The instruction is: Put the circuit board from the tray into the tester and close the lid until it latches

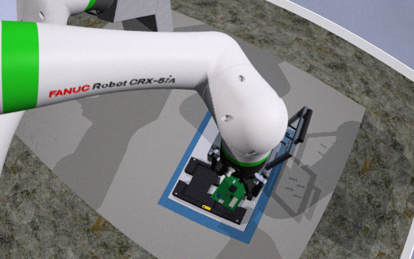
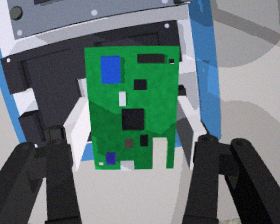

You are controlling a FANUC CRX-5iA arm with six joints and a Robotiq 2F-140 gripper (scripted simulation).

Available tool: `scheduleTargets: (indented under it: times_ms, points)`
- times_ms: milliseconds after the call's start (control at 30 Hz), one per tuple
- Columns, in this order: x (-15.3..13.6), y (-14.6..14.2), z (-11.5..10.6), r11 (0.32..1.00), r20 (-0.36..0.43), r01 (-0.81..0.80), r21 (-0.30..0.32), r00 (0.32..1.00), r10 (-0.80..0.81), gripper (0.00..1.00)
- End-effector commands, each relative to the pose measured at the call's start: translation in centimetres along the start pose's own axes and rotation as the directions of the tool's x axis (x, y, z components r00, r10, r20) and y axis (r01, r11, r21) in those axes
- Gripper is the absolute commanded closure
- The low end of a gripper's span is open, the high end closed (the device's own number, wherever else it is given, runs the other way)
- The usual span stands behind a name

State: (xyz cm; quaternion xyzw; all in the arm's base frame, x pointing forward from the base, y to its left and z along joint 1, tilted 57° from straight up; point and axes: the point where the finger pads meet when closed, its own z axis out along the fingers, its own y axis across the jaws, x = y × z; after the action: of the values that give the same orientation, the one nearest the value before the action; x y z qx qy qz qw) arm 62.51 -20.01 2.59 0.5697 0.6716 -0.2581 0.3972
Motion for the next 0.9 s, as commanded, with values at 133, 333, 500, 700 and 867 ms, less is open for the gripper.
scheduleTargets:
  times_ms: [133, 333, 500, 700, 867]
  points:
    - [0.01, 0.02, -0.02, 0.996, 0.0, -0.093, -0.001, 0.996, 0.093, 0.54]
    - [0.01, 0.02, -0.02, 0.989, 0.0, -0.148, -0.001, 0.989, 0.148, 0.54]
    - [0.01, 0.02, -0.02, 0.975, 0.0, -0.223, -0.001, 0.975, 0.223, 0.54]
    - [0.01, 0.02, -0.02, 0.946, 0.0, -0.324, -0.001, 0.946, 0.324, 0.54]
    - [0.01, 0.02, -0.02, 0.919, 0.0, -0.395, -0.001, 0.919, 0.395, 0.54]
